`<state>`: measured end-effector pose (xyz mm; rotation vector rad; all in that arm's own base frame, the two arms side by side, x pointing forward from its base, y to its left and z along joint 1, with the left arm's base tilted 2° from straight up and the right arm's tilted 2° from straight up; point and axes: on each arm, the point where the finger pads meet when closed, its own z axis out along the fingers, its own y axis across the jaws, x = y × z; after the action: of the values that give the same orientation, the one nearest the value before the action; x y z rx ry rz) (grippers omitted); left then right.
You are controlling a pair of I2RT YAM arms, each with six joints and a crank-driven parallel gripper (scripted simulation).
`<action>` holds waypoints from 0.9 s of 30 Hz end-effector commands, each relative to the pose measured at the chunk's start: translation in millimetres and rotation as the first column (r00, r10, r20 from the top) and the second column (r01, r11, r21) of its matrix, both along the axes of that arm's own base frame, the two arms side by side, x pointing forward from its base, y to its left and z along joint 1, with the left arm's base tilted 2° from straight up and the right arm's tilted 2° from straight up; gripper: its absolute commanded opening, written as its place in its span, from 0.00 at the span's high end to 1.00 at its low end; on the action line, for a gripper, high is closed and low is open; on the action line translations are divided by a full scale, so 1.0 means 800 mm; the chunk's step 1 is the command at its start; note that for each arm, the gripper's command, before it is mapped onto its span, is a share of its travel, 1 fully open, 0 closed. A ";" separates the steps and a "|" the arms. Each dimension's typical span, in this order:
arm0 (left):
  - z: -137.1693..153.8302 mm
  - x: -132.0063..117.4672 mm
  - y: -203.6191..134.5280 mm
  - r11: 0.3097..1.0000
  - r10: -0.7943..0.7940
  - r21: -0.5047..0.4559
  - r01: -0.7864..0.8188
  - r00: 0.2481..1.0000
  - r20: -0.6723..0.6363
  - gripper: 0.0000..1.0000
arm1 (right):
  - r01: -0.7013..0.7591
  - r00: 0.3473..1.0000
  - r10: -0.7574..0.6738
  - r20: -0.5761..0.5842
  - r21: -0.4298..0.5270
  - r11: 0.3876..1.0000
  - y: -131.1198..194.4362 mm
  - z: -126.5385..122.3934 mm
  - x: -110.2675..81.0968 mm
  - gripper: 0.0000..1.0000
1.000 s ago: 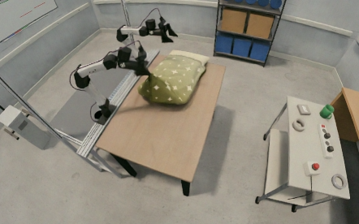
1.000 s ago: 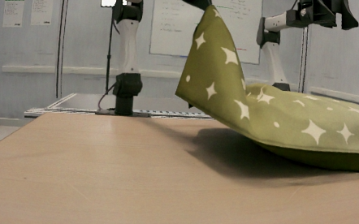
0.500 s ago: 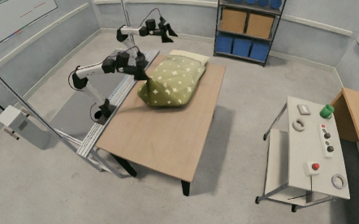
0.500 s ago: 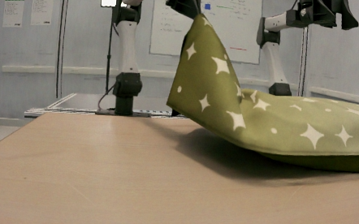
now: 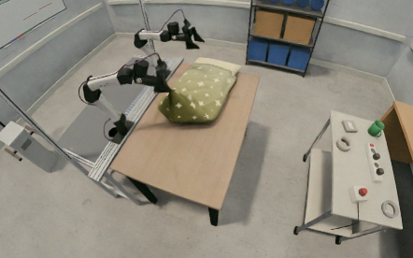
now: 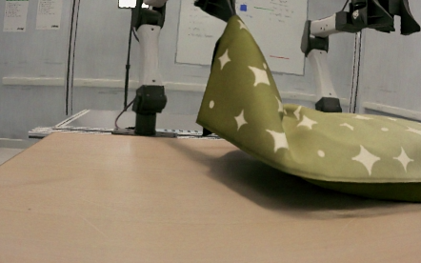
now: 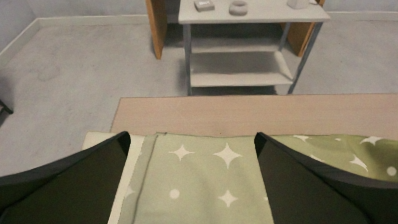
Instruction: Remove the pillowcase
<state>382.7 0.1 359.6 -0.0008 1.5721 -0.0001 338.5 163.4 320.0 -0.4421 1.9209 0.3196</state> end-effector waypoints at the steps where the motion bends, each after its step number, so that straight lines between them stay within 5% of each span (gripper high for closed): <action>1: 0.020 -0.003 0.003 1.000 0.012 0.007 -0.012 0.999 0.031 0.00 | 0.021 0.998 -0.023 0.065 0.027 0.999 -0.008 0.023 0.001 0.99; 27: 0.020 -0.003 0.003 1.000 0.012 0.007 -0.012 0.999 0.031 0.00 | 0.098 0.994 -0.100 0.054 0.032 0.995 -0.046 -0.031 0.004 0.99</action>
<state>382.7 0.1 359.6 -0.0008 1.5721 -0.0001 340.1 136.2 285.7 -0.3750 1.9342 0.2776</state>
